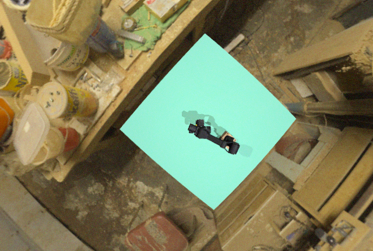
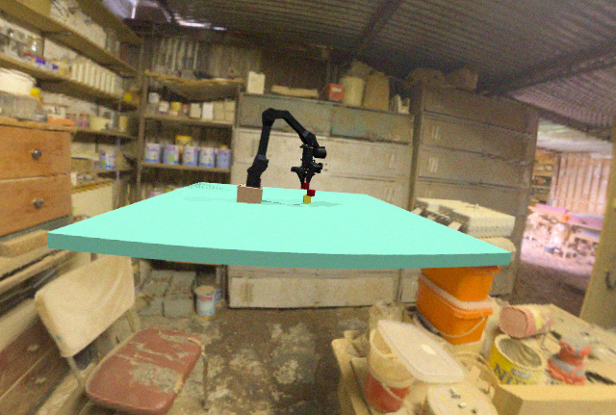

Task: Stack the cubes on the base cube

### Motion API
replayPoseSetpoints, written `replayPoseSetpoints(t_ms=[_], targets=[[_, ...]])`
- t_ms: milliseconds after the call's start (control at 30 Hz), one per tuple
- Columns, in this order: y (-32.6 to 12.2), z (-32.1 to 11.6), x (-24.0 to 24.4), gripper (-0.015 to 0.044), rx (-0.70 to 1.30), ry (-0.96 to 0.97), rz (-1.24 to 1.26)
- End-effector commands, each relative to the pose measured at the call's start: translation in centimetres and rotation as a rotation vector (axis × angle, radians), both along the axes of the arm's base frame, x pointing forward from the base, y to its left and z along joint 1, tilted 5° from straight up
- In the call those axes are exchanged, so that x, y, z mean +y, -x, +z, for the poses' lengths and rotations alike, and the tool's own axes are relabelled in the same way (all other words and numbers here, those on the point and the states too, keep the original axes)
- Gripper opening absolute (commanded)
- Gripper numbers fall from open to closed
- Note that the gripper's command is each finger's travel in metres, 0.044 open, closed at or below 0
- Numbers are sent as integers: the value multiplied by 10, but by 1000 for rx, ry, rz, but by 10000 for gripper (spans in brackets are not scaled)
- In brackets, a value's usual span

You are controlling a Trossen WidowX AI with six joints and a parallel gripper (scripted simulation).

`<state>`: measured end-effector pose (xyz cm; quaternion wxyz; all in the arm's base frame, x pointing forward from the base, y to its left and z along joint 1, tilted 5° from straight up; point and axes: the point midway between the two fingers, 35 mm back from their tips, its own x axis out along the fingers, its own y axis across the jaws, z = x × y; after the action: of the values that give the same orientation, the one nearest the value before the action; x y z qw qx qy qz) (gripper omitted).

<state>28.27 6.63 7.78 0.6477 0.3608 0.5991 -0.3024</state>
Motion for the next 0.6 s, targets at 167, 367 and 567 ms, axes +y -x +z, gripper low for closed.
replayPoseSetpoints(t_ms=[167, 367, 567], targets=[[-3, -21, 0, 105, 1, 5, 3], [-4, -27, 1, 105, 1, 5, 5], [-4, -27, 1, 105, 1, 5, 5]])
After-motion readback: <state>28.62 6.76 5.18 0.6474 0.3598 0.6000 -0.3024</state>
